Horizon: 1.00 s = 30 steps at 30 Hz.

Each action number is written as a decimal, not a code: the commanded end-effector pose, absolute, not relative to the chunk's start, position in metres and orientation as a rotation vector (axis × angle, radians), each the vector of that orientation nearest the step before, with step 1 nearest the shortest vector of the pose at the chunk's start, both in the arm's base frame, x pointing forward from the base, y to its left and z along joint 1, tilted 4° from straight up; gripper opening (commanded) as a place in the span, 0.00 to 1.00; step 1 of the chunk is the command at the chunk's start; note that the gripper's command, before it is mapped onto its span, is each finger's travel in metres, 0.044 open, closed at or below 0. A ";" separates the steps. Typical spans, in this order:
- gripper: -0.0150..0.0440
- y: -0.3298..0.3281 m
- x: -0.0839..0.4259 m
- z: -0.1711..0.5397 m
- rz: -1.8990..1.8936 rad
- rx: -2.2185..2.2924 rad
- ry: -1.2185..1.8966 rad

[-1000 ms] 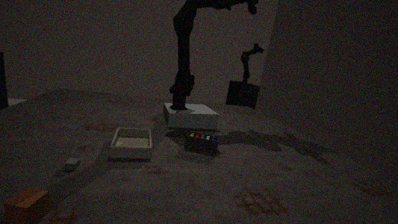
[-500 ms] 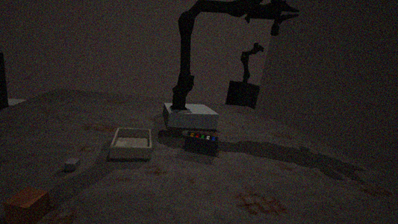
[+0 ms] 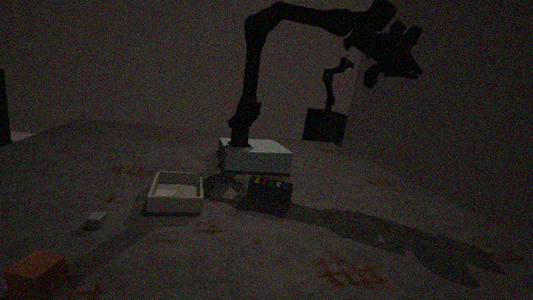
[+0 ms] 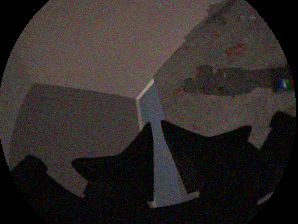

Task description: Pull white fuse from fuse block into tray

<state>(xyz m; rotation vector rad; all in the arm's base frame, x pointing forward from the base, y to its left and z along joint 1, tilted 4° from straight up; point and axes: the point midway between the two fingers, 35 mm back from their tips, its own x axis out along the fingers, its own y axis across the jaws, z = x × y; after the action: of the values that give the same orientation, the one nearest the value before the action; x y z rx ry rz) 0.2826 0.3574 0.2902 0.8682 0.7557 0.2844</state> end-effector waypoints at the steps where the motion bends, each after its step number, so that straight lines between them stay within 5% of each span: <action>1: 0.36 0.316 0.314 0.242 0.154 0.725 0.818; 12: 0.36 0.169 0.350 0.127 -0.175 0.409 1.103; 22: 0.36 0.038 0.299 0.050 -0.366 0.297 1.518; 30: 0.36 0.039 0.288 0.046 -0.376 0.303 1.553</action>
<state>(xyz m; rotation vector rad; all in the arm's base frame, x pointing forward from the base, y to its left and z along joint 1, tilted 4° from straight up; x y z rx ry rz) 0.2932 0.0383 0.0484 0.3091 1.5315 -0.3812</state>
